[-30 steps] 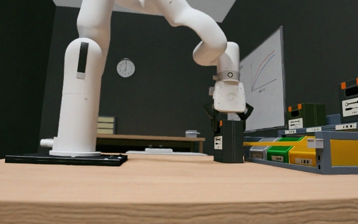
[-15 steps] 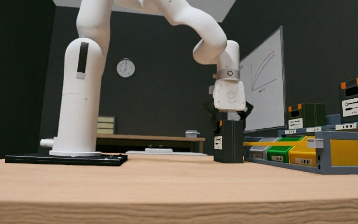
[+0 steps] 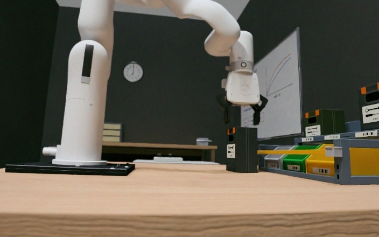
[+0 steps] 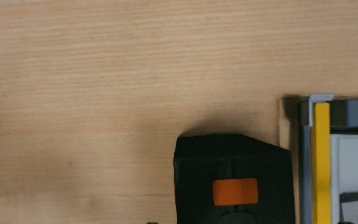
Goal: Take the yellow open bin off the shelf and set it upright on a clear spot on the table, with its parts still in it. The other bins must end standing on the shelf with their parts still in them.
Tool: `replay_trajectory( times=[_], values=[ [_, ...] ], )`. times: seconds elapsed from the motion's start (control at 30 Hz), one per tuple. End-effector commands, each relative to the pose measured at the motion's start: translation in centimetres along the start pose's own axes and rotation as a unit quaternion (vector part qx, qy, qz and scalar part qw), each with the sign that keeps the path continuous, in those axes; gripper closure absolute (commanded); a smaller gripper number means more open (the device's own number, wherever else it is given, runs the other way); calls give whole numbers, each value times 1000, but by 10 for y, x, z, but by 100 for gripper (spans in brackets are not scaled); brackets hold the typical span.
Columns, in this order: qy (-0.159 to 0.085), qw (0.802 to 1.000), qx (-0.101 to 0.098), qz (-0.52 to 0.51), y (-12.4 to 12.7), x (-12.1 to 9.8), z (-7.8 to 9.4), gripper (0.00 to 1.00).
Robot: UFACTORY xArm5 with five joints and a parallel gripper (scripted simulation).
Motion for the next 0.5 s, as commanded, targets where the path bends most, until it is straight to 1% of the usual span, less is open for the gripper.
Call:
replay_trajectory(
  times=[0.0,0.4,0.47],
  values=[
    [0,1000,-1,0,1,0,-8,0],
    [0,1000,-1,0,1,0,-8,0],
    [1,1000,-1,0,2,-3,-7,0]
  ],
)
Point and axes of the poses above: the point where the finger pads meet when closed, its own z axis out along the fingers, its own y axis across the jaws, x = y × z, the point moved 3 cm from there along -z, back along the fingers, and after that the axes turned 8 degrees about -z, right-handed, at the moved point
